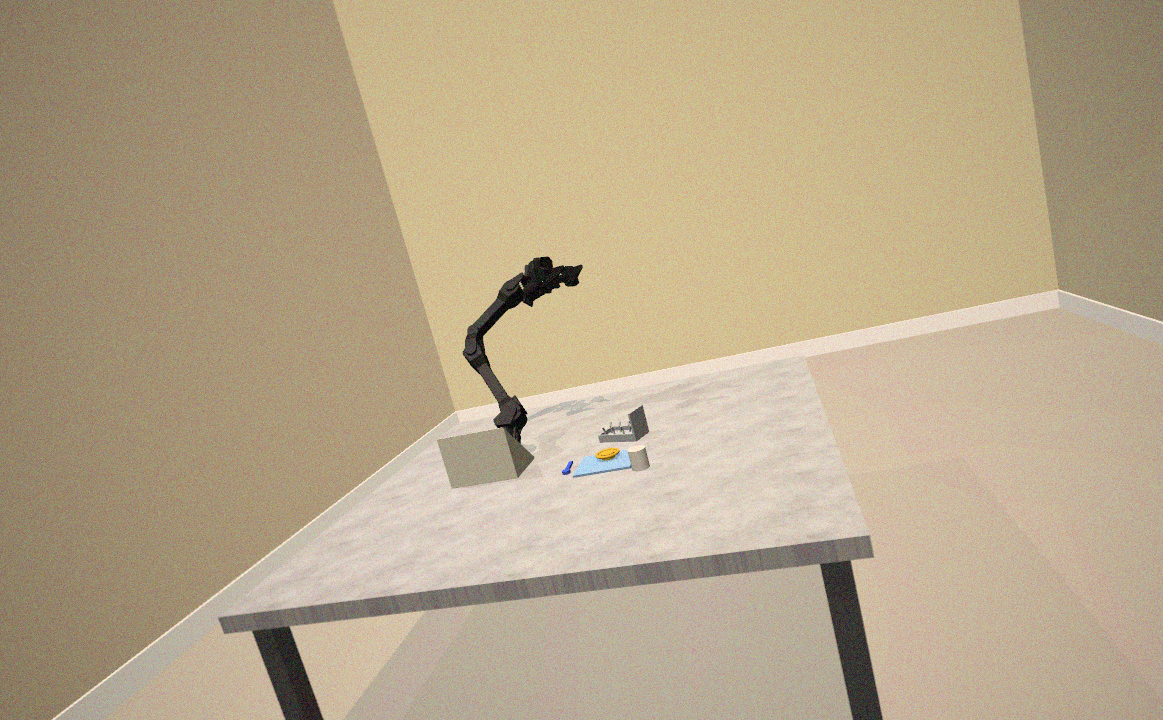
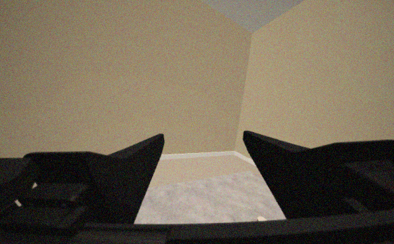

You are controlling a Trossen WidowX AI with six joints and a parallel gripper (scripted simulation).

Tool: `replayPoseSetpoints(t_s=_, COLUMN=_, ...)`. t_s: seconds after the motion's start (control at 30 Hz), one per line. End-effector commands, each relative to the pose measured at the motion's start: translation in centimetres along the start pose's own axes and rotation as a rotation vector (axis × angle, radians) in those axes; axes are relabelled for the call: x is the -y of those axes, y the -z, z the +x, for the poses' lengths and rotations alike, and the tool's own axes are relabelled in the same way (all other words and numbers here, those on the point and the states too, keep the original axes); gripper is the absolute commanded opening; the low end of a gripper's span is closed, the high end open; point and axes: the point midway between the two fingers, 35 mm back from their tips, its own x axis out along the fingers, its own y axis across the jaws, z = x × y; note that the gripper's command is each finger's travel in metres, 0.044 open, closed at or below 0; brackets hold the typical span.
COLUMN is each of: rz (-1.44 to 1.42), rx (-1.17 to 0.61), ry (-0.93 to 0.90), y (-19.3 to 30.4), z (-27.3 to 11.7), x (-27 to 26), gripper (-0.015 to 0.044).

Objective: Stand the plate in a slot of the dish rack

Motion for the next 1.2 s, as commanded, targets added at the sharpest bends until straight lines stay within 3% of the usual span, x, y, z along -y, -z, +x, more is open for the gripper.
replayPoseSetpoints(t_s=0.0, rz=-0.087, rx=-0.043, ry=0.037, y=1.8, z=2.5, x=-0.2, gripper=0.0400)
replayPoseSetpoints(t_s=0.57, rz=-0.408, rx=-0.414, ry=0.163, y=11.2, z=12.5, x=2.9, gripper=0.0400)
replayPoseSetpoints(t_s=1.17, rz=-0.663, rx=-0.954, ry=0.130, y=21.6, z=18.7, x=10.6, gripper=0.0400)
